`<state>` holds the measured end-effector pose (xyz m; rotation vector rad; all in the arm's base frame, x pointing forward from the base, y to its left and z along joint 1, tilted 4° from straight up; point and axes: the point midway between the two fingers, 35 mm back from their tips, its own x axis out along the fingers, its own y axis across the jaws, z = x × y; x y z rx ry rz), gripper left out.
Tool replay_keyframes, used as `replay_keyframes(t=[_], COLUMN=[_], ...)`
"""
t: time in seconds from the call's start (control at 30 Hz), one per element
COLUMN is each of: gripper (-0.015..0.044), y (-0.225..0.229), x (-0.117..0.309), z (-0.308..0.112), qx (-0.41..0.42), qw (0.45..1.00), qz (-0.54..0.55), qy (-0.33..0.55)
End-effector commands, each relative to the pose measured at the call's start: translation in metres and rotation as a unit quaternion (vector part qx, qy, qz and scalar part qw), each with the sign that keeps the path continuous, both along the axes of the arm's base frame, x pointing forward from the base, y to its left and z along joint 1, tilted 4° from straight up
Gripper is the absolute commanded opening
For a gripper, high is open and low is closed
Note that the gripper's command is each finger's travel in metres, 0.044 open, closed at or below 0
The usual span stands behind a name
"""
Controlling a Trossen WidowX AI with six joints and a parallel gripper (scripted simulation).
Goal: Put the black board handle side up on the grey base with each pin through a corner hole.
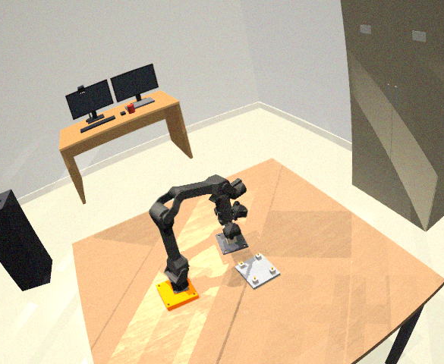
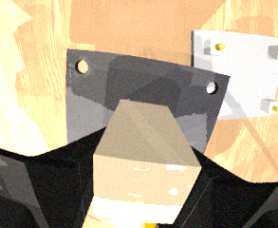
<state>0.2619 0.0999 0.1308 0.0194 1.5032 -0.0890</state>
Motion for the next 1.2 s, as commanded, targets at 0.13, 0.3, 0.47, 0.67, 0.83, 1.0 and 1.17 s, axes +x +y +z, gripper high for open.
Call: replay_keyframes(t=[0.13, 0.3, 0.47, 0.67, 0.83, 1.0, 1.17], gripper=[0.0, 0.0, 0.0, 0.0, 0.0, 0.0, 0.0], y=[-0.017, -0.028, -0.039, -0.053, -0.065, -0.077, -0.09], x=[0.011, 0.017, 0.022, 0.028, 0.032, 0.036, 0.039], z=[0.003, 0.004, 0.005, 0.006, 0.007, 0.008, 0.009], qx=[0.0, -0.001, -0.002, -0.004, -0.005, -0.006, -0.007], qw=[1.0, 1.0, 0.999, 0.999, 0.998, 0.998, 0.997], qz=[0.016, 0.025, 0.034, 0.045, 0.055, 0.064, 0.073], qy=[0.0, 0.0, 0.0, 0.0, 0.0, 0.001, 0.001])
